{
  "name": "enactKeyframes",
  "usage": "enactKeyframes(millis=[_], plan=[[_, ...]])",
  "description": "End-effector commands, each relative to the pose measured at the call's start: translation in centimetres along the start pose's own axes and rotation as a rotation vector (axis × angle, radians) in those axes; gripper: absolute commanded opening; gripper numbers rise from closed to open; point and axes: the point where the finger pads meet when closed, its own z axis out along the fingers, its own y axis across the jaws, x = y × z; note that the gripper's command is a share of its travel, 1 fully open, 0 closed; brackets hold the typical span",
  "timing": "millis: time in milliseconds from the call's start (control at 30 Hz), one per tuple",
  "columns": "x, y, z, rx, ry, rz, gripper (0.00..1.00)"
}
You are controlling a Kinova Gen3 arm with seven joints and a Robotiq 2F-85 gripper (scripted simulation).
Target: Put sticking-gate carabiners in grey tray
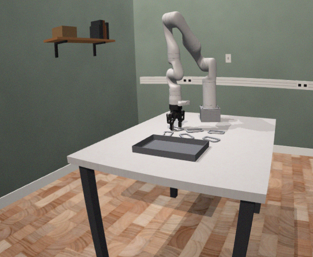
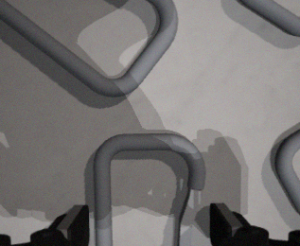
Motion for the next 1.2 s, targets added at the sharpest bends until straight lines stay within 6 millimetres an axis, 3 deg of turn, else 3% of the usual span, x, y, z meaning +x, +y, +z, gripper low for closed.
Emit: enactKeyframes(millis=[0, 933, 967, 1167], plan=[[0.00, 0.01, -0.02, 0.000, 0.000, 0.000, 0.75], [0.00, 0.02, -0.03, -0.001, 0.000, 0.000, 0.75], [0.00, 0.02, -0.03, -0.001, 0.000, 0.000, 0.71], [0.00, 0.02, -0.03, -0.001, 0.000, 0.000, 0.71]])
